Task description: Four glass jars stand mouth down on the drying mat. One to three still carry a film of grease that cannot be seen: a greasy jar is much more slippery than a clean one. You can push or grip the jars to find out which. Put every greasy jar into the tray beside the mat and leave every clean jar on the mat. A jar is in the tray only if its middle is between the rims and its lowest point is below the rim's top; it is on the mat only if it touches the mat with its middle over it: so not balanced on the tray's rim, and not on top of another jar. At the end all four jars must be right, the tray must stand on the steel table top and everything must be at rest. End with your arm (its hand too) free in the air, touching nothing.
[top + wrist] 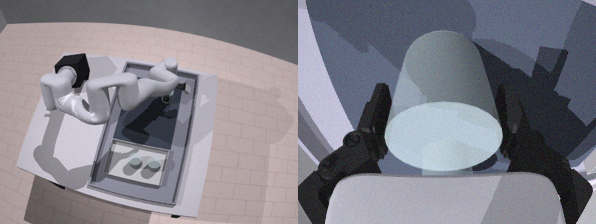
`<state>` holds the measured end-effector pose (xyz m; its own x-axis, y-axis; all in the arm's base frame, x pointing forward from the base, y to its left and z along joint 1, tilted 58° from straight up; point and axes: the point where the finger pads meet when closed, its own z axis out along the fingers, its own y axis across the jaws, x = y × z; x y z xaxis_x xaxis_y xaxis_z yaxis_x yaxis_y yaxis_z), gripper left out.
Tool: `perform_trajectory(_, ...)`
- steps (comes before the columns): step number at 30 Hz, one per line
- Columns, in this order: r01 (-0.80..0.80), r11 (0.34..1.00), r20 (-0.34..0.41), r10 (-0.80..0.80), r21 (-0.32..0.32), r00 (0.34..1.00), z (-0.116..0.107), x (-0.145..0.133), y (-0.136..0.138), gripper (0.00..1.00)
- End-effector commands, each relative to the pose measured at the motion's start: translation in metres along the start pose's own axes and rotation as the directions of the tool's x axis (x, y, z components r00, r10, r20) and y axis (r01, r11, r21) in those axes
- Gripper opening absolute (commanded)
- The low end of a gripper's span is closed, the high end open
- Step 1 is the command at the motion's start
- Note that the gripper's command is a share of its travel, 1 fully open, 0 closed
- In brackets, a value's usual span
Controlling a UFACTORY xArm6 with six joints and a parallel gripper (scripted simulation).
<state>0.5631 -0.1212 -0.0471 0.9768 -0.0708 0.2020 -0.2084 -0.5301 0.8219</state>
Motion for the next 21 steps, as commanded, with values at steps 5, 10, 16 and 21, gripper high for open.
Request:
perform_trajectory(5, -0.001, 1.000, -0.003, 0.001, 0.001, 1.000, -0.0017, 0.0013, -0.0002, 0.86)
perform_trajectory(10, -0.001, 1.000, -0.003, 0.001, 0.001, 1.000, -0.0017, 0.0013, -0.0002, 0.86)
perform_trajectory(16, -0.001, 1.000, -0.003, 0.001, 0.001, 1.000, -0.0017, 0.0013, -0.0002, 0.83)
perform_trajectory(21, -0.001, 1.000, -0.003, 0.001, 0.001, 1.000, -0.0017, 0.0013, -0.0002, 0.83)
